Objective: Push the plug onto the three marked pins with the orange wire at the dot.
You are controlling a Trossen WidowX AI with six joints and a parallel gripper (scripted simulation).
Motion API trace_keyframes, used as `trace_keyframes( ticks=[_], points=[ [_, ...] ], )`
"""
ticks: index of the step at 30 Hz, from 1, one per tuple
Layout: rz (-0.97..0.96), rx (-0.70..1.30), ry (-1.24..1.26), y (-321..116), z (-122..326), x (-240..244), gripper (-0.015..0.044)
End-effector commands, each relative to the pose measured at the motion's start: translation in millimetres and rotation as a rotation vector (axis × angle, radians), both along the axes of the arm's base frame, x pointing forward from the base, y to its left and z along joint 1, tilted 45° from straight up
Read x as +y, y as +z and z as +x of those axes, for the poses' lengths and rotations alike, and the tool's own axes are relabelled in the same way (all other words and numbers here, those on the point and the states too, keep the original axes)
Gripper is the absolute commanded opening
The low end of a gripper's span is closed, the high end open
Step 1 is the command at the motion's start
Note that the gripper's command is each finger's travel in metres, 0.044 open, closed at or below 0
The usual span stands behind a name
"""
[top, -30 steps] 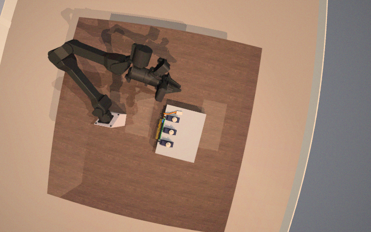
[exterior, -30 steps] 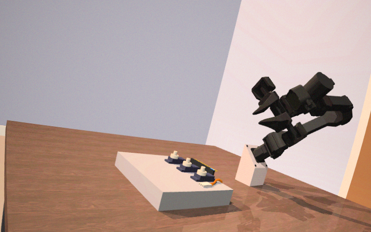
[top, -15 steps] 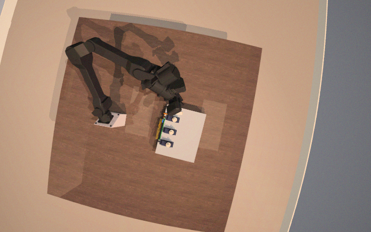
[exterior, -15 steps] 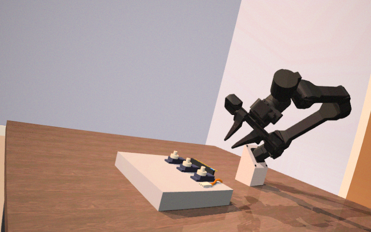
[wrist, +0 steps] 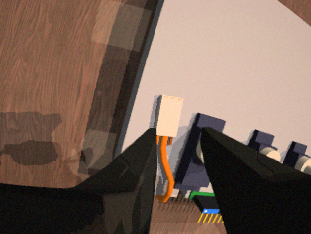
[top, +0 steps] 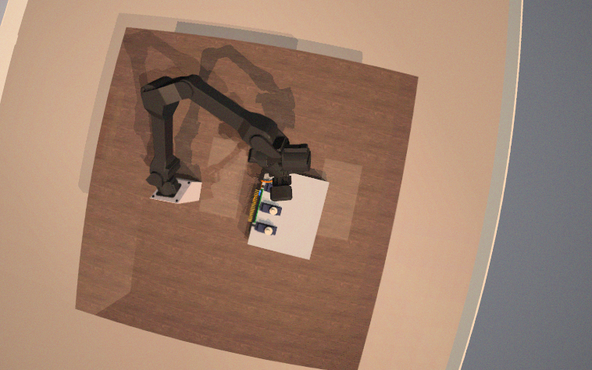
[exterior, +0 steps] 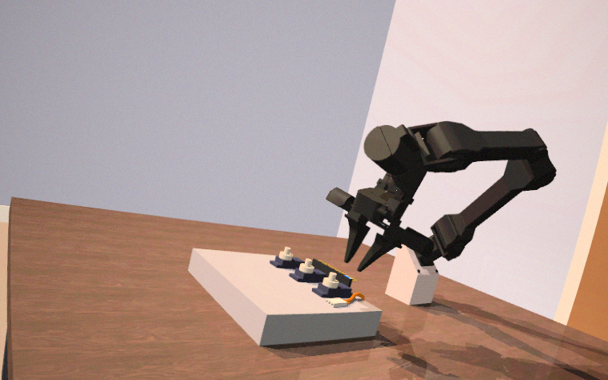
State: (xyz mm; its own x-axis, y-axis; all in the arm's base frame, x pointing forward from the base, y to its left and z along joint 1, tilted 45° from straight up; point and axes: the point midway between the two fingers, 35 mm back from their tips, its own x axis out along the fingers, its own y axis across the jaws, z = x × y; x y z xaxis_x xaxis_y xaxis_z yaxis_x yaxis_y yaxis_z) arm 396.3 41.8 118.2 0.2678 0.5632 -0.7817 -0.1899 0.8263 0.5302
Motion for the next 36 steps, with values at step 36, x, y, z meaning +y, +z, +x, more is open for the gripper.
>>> trace_keyframes(
  ticks=[36],
  points=[
    [0.193, 0.281, 0.013, -61.7, 0.6, 34.3, 0.0089]
  ],
)
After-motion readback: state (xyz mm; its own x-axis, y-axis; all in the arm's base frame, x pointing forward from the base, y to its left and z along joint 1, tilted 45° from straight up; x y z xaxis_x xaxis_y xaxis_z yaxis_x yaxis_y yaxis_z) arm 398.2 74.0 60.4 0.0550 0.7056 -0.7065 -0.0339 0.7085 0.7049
